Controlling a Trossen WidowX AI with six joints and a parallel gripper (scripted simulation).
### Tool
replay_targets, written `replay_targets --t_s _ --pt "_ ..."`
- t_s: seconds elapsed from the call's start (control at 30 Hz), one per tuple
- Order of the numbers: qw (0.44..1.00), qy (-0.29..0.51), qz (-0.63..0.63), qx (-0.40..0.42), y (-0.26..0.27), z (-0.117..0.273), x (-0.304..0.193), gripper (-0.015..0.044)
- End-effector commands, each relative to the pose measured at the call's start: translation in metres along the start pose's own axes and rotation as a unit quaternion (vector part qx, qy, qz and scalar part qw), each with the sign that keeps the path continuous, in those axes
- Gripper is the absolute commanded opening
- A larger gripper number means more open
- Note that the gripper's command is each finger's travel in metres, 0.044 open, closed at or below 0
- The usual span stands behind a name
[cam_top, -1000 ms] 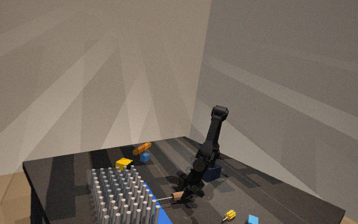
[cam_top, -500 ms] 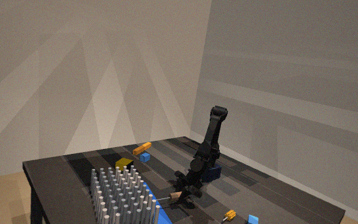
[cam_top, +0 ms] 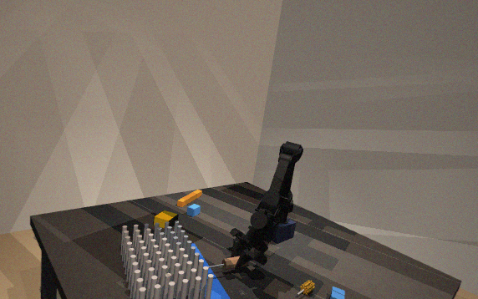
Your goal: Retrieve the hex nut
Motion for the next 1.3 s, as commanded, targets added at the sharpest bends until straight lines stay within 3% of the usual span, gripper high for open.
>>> replay_targets --t_s 0.0,1.27 --pt "1.000 0.004 -0.001 -0.003 -0.001 -0.001 -0.006 0.0000" --pt "1.000 0.006 -0.001 -0.003 0.000 -0.016 -0.030 0.0000"
Point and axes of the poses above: the point midway between the two fingers, 35 mm back from their tips, its own z axis back along the fingers, its own y axis across the jaws, x = y × z, the point moved 6 cm from there along z, back along the fingers, and after that the axes turned 3 degrees about z, right-handed, at the moved point
